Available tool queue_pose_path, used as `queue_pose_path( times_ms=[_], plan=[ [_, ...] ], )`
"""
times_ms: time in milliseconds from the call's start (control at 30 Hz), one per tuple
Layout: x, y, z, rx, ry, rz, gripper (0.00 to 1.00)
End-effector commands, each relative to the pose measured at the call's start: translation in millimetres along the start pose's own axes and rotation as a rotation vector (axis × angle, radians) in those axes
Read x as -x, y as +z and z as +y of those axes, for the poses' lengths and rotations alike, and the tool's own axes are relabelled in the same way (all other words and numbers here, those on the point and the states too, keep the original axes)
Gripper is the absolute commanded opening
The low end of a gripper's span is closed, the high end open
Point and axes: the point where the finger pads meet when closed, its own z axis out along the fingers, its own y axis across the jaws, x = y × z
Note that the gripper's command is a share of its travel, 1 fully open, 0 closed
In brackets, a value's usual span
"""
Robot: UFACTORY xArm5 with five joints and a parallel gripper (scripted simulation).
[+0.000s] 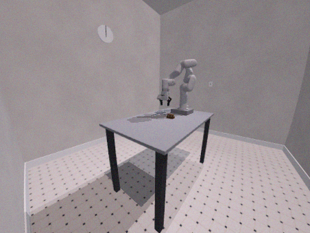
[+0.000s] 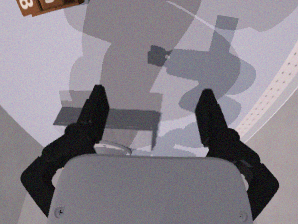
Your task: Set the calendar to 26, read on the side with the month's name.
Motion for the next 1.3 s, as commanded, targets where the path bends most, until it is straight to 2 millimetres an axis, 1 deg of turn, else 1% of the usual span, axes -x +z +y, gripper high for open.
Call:
queue_pose_path(
  times_ms=[0,133,200,300,333,633,700,767,867,900,1067,1100,1167,1267],
  plan=[
    [-1.2,-1.2,0.5,0.001,0.000,0.003,1.00],
    [-1.7,-1.2,0.1,0.001,-0.007,0.003,1.00],
    [-4.3,-1.3,-2.7,0.002,-0.047,0.003,1.00],
    [-14.4,-1.6,-13.9,0.002,-0.203,0.003,1.00],
    [-14.5,-1.6,-14.1,0.002,-0.205,0.003,1.00],
    [-33.6,-1.9,-39.1,0.003,-0.522,0.002,1.00],
    [-33.6,-1.9,-39.1,0.003,-0.522,0.002,1.00],
    [-40.3,-1.9,-49.5,0.004,-0.645,0.001,1.00],
    [-43.4,-1.8,-54.6,0.004,-0.702,0.001,1.00],
    [-46.7,-1.7,-60.3,0.004,-0.767,0.000,1.00],
    [-54.7,-1.4,-75.5,0.005,-0.931,0.000,1.00],
    [-55.0,-1.4,-76.1,0.005,-0.938,0.000,1.00],
    [-59.2,-1.1,-85.2,0.005,-1.033,-0.001,1.00],
    [-60.1,-1.0,-87.1,0.005,-1.053,-0.001,1.00]
  ],
)
